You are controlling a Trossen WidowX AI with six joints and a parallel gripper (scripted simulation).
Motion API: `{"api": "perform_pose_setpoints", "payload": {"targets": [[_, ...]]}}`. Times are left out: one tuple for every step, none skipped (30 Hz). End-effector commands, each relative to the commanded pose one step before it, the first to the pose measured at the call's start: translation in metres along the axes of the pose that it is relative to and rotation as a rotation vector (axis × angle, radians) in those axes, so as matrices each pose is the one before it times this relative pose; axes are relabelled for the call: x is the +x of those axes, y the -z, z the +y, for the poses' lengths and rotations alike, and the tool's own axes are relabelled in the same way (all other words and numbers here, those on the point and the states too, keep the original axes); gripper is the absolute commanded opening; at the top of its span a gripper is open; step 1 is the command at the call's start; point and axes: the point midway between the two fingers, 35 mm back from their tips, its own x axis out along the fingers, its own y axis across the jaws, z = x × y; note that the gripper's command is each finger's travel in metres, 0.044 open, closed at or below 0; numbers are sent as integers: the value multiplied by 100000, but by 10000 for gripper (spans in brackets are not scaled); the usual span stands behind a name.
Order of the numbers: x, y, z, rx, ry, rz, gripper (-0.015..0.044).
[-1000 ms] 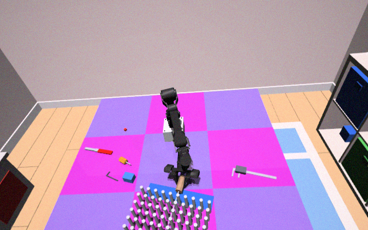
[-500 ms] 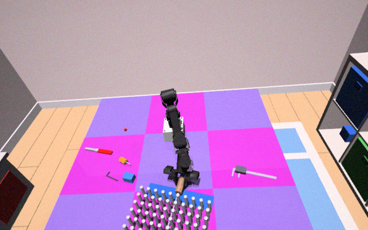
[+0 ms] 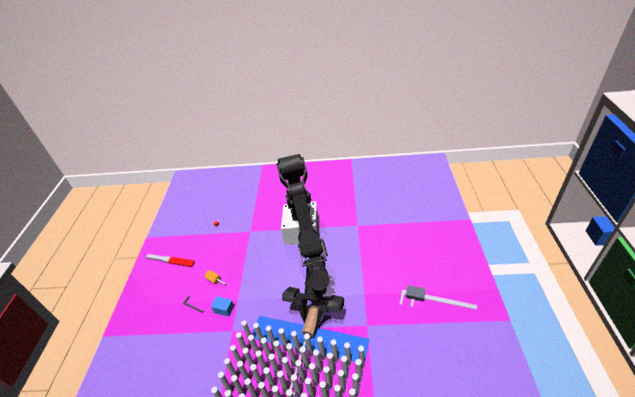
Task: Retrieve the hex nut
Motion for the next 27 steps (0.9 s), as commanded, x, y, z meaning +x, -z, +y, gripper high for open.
{"api": "perform_pose_setpoints", "payload": {"targets": [[340, -66, -98, -239, 298, 253, 0], [61, -43, 1, -1, 0, -1, 0], [61, -44, 1, -1, 0, -1, 0], [61, -44, 1, -1, 0, 0, 0], [61, -44, 1, -1, 0, 0, 0], [61, -45, 1, -1, 0, 0, 0], [62, -45, 1, -1, 0, 1, 0], [62, -46, 1, -1, 0, 1, 0], [57, -43, 1, -1, 0, 1, 0], [57, -43, 1, -1, 1, 1, 0], [58, -44, 2, -1, 1, 0, 0], [60, -46, 2, -2, 0, -1, 0], [60, -46, 2, -2, 0, -1, 0], [60, -47, 2, -2, 0, -1, 0], [59, -47, 2, -2, 0, -1, 0], [59, -47, 2, -2, 0, -1, 0], [48, -38, 2, -2, 0, -1, 0], [28, -19, 10, 9, -8, 0, 0], [11, 5, 24, 2, -5, 0, 0], [-2, -4, 10, 0, -1, 0, 0], [-10, -13, 8, 0, 0, 0, 0], [-16, -21, 7, -5, -4, -1, 0], [-22, -28, 6, -5, -4, -2, 0], [-27, -35, 5, -4, -3, -3, 0], [-31, -41, 4, -4, -3, -3, 0], [-36, -47, 4, -3, -3, -4, 0], [-36, -49, 4, -2, -3, -5, 0]]}}
